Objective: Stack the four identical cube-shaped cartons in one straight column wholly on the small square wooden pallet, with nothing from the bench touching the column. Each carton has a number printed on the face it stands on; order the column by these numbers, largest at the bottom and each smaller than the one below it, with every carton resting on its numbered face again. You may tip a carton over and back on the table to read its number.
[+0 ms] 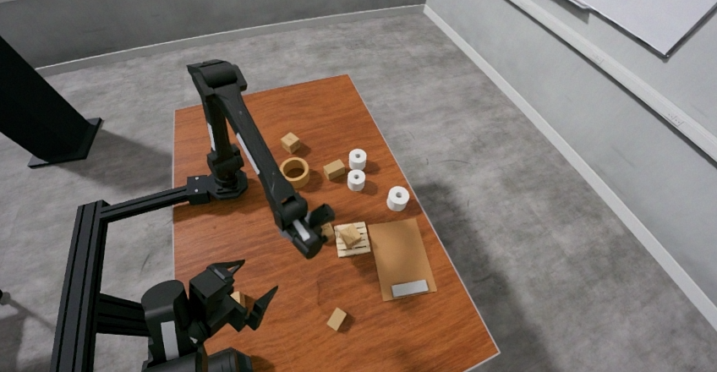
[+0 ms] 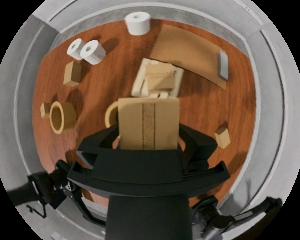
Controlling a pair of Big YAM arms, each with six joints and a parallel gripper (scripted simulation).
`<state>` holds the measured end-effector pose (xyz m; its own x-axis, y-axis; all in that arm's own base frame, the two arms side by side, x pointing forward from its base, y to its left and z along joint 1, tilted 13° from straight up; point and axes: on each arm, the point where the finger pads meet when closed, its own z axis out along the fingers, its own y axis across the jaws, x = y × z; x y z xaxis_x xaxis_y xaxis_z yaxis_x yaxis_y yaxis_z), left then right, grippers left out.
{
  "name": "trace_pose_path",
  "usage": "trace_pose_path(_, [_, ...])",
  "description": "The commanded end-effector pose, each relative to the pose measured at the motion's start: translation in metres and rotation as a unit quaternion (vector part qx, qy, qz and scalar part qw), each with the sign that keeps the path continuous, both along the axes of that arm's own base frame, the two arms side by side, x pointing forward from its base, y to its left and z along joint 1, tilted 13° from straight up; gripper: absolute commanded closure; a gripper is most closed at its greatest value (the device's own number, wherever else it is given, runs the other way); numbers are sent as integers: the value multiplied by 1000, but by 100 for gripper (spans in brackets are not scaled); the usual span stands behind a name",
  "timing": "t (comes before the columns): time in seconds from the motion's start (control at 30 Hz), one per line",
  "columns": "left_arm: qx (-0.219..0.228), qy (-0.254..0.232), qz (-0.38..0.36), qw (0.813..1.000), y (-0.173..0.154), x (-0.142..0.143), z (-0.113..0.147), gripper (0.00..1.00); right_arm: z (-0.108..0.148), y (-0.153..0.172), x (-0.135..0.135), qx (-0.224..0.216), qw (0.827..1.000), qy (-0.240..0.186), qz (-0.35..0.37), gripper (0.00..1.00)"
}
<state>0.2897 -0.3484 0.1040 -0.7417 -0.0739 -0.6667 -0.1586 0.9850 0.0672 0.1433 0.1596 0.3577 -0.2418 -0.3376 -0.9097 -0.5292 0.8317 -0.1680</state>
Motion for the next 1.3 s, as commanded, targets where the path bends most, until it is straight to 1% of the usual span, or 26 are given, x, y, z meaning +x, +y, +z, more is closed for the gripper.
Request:
trace_pose_path(0.0, [-29, -17, 6, 999, -31, 3, 21, 46, 2, 1, 0, 4, 1000, 1, -2, 0])
trace_pose_path(0.03, [-24, -16, 1, 1000, -32, 2, 21, 46, 2, 1, 0, 4, 1000, 1, -2, 0])
trace_pose_path(0.07, [-30, -19, 6, 999, -29, 7, 27, 46, 2, 1, 0, 4, 1000, 1, -2, 0])
trace_pose_path(0.1, [-28, -19, 10, 999, -25, 12, 27, 46, 2, 1, 0, 4, 1000, 1, -2, 0])
trace_pose_path(0.17, [-28, -22, 0, 999, -28, 24, 31, 46, 2, 1, 0, 4, 1000, 1, -2, 0])
trace_pose_path(0.23, [-28, -22, 0, 999, -28, 24, 31, 46, 2, 1, 0, 4, 1000, 1, -2, 0])
trace_pose_path(0.33, [-23, -15, 10, 1000, -22, 55, 33, 46, 2, 1, 0, 4, 1000, 1, -2, 0])
trace_pose_path(0.43, [-30, -14, 25, 999, -18, 79, 39, 46, 2, 1, 0, 4, 1000, 1, -2, 0])
trace_pose_path(0.5, [-34, -13, 33, 999, -15, 90, 42, 46, 2, 1, 0, 4, 1000, 1, -2, 0])
trace_pose_path(0.6, [-36, -10, 42, 998, -12, 99, 44, 46, 2, 1, 0, 4, 1000, 1, -2, 0])
trace_pose_path(0.67, [-43, -12, 42, 998, -16, 96, 46, 46, 2, 1, 0, 4, 1000, 1, -2, 0])
trace_pose_path(0.7, [-47, -15, 42, 998, -16, 96, 51, 46, 2, 1, 0, 4, 1000, 1, -2, 0])
trace_pose_path(1.0, [-47, -16, 42, 998, -16, 96, 51, 46, 2, 1, 0, 4, 1000, 1, -2, 0])
trace_pose_path(1.03, [-38, -10, 36, 999, -20, 90, 49, 46, 2, 1, 0, 4, 1000, 1, -2, 0])
trace_pose_path(1.07, [-32, -7, 36, 999, -23, 90, 45, 46, 2, 1, 0, 4, 1000, 1, -2, 0])
trace_pose_path(1.17, [-32, -8, 36, 999, -30, 92, 52, 46, 2, 1, 0, 4, 1000, 1, -2, 0])
trace_pose_path(1.2, [-40, -13, 36, 998, -30, 92, 62, 46, 2, 1, 0, 4, 1000, 1, -2, 0])
trace_pose_path(1.27, [-40, -13, 43, 998, -24, 97, 62, 46, 2, 1, 0, 4, 1000, 1, -2, 0])
